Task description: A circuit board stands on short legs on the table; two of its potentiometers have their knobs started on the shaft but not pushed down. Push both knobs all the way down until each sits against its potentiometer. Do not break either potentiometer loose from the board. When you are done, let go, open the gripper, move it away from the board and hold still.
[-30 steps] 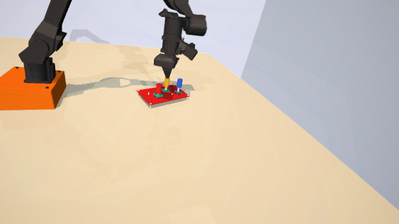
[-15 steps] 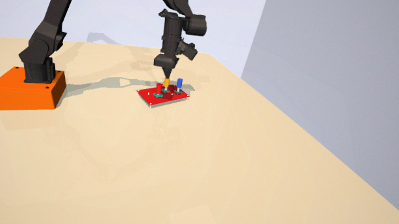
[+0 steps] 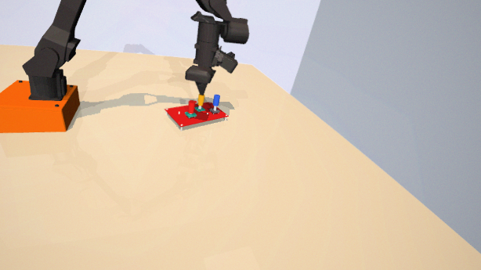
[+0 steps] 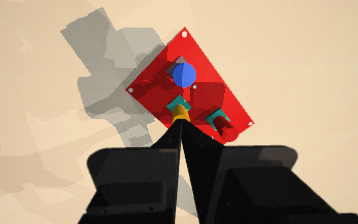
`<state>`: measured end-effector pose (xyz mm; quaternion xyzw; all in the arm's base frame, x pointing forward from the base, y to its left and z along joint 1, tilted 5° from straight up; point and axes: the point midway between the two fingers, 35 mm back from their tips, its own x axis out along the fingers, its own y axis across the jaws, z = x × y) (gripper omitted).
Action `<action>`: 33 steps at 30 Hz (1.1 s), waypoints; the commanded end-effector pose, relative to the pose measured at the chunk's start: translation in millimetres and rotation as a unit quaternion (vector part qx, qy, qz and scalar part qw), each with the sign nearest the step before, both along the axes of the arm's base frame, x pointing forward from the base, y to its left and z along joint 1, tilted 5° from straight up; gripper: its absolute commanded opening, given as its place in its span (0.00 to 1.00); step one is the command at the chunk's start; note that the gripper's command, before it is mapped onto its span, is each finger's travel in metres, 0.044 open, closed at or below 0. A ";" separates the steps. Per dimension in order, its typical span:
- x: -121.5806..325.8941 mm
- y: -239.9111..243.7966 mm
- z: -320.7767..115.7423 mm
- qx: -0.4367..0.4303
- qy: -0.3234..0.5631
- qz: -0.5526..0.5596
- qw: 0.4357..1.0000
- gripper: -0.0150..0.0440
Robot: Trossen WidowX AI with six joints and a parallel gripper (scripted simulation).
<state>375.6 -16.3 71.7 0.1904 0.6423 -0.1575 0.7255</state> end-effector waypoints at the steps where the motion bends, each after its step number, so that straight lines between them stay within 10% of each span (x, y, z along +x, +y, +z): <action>1: 4.7 -0.1 -17.7 -0.001 0.006 -0.002 1.000 0.25; 33: 5.0 -0.1 -21.0 -0.001 0.006 -0.002 1.000 0.25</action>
